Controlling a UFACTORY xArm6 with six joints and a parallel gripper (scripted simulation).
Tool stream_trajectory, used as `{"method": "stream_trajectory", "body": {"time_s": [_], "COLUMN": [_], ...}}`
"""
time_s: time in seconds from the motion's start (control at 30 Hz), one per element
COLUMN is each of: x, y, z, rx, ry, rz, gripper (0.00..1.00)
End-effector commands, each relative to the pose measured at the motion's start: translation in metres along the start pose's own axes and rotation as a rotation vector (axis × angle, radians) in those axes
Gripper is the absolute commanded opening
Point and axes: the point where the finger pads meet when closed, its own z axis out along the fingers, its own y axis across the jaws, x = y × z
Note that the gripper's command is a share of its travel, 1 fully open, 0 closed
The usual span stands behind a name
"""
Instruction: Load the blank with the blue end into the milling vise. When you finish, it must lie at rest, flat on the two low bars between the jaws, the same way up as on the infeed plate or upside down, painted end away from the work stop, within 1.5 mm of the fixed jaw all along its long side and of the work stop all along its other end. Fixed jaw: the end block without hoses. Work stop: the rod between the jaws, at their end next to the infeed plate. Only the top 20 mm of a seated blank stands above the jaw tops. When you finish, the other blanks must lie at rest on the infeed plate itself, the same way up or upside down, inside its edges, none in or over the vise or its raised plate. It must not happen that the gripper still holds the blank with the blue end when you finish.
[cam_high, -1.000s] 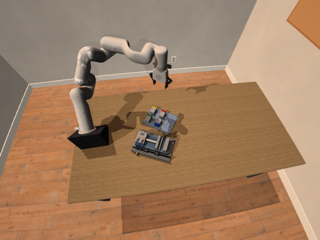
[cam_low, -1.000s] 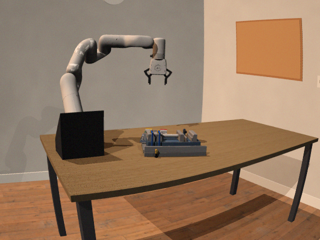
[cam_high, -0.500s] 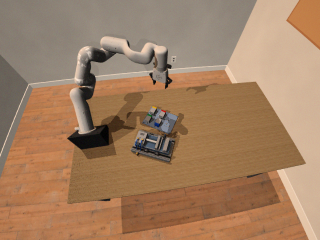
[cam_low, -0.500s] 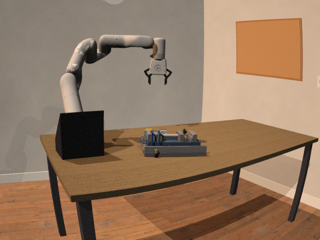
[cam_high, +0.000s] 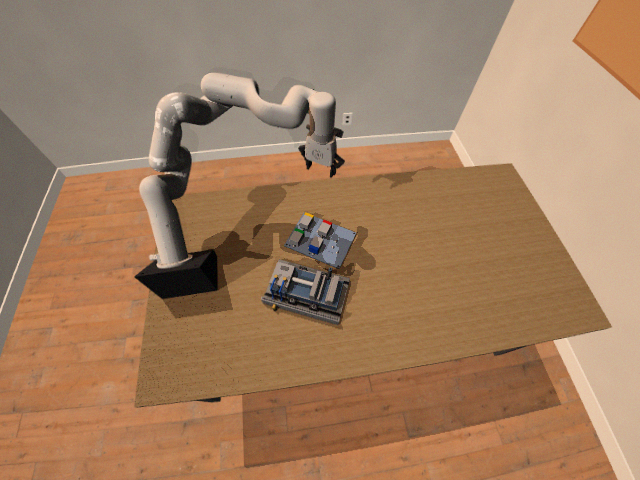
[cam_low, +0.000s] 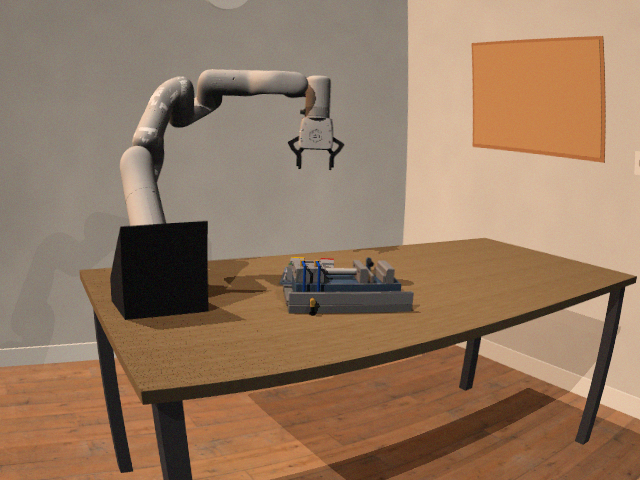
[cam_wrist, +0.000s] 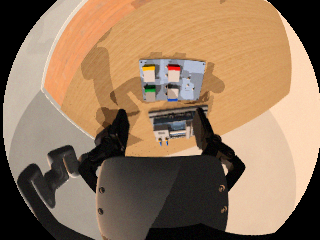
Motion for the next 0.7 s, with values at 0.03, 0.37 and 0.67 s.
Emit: {"method": "stream_trajectory", "body": {"time_s": [0.03, 0.37, 0.67], "x": [0.001, 0.001, 0.0], "y": [0.0, 0.0, 0.001], "z": [-0.002, -0.002, 0.033], "rx": [-0.004, -0.004, -0.004], "ry": [0.001, 0.001, 0.001], "rz": [-0.001, -0.001, -0.001], "gripper": [1.0, 1.0, 1.0]}}
